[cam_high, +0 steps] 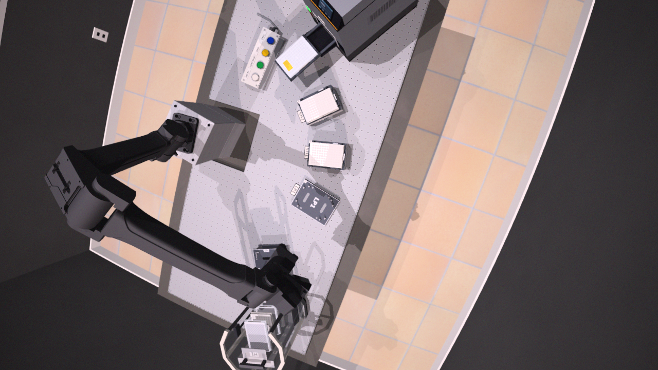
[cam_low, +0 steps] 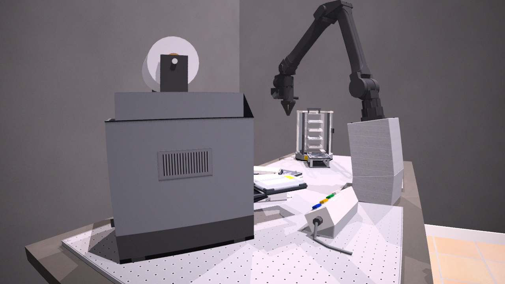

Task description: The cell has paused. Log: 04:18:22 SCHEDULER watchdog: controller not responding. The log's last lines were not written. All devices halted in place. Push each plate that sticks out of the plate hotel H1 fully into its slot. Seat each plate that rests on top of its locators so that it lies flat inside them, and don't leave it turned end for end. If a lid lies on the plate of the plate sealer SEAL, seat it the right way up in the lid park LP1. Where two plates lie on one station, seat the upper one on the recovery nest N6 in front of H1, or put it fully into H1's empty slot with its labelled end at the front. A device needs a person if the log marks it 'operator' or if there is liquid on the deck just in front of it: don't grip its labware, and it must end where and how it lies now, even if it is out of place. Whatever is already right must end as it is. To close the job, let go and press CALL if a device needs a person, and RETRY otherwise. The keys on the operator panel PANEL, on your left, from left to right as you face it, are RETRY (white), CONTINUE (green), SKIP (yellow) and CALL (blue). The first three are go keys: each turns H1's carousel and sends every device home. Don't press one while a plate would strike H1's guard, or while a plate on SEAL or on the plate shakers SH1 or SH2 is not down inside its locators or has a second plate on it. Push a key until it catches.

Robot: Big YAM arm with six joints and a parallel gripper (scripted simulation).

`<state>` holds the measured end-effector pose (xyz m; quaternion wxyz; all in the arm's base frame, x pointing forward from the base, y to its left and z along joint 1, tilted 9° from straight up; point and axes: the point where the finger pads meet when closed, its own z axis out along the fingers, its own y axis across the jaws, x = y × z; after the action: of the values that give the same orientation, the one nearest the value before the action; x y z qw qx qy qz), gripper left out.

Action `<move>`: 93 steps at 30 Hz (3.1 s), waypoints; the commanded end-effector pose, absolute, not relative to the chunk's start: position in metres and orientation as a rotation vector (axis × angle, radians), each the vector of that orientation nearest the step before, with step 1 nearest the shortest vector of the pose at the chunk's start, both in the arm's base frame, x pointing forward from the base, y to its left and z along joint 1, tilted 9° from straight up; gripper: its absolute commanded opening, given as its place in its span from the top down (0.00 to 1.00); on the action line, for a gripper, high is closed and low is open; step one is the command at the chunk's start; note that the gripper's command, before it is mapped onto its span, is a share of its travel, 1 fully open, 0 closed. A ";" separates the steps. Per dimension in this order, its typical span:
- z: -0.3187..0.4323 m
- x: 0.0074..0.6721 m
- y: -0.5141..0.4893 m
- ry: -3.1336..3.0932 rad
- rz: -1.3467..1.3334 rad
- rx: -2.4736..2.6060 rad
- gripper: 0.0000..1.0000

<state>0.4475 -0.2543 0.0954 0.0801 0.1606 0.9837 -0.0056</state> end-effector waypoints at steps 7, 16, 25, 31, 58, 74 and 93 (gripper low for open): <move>0.110 0.457 -0.225 2.933 -0.059 0.256 1.00; 0.109 0.461 -0.202 2.929 -0.053 0.289 1.00; 0.109 0.467 -0.172 2.929 -0.049 0.289 1.00; 0.109 0.469 -0.159 2.929 -0.048 0.289 1.00; 0.107 0.478 -0.076 2.943 -0.066 0.013 1.00; 0.103 0.469 -0.030 2.939 -0.086 -0.249 1.00; 0.098 0.458 0.026 2.939 -0.079 -0.249 1.00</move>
<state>0.4553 0.0137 0.0869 0.0759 -0.0921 0.9925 -0.0253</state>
